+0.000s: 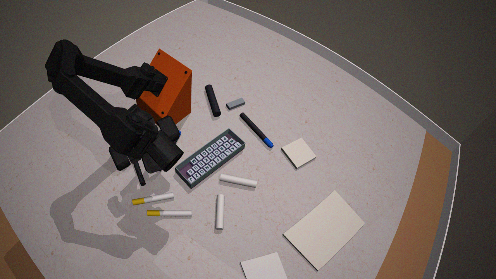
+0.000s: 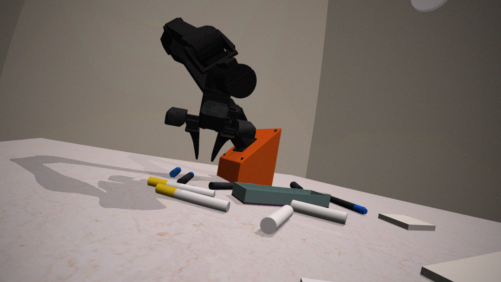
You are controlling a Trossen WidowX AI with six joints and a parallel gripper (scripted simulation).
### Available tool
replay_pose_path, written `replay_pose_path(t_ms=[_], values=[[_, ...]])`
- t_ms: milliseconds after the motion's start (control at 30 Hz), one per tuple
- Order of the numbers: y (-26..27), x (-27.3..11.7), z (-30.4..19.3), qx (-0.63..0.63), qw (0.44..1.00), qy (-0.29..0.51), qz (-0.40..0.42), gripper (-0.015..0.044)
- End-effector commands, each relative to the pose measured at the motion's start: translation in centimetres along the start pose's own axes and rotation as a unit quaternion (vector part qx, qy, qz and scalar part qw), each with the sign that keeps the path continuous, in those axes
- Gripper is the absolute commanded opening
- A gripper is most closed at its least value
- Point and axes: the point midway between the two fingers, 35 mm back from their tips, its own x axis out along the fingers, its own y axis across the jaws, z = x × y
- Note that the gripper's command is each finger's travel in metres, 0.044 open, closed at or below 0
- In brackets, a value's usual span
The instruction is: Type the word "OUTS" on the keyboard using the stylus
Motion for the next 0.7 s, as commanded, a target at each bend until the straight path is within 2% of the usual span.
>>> replay_pose_path(t_ms=[0, 200, 667], values=[[-3.3, 1.2, -3.4, 0.013, 0.999, 0.04, 0.0, 0.015], [-6.2, 2.2, -9.3, 0.039, 0.994, 0.099, 0.005, 0.015], [-6.1, 2.9, -9.3, 0.04, 0.994, 0.101, 0.005, 0.015]])
